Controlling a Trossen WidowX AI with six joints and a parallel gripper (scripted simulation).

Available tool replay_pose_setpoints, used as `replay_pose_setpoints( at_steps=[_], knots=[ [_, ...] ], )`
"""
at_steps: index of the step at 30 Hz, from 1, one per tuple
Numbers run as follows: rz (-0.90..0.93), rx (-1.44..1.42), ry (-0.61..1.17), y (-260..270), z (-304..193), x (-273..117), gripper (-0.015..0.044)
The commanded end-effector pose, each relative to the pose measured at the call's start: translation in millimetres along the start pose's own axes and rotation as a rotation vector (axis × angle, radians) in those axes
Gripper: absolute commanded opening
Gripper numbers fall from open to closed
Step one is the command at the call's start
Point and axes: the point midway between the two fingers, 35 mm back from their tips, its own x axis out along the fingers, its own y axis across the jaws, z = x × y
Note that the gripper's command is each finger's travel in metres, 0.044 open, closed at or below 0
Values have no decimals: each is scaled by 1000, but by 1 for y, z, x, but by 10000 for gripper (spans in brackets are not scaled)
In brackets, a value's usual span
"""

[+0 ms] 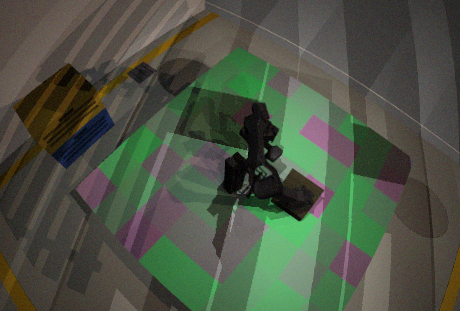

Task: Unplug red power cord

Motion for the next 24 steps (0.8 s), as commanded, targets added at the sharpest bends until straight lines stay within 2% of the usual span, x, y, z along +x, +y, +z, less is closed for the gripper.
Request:
replay_pose_setpoints(
  at_steps=[1, 5, 24],
  knots=[
    [3, 6, -5, 1, 29, -7, 440],
    [3, 5, -4, -1, 54, -11, 440],
    [3, 5, -4, -1, 54, -11, 440]
  ],
)
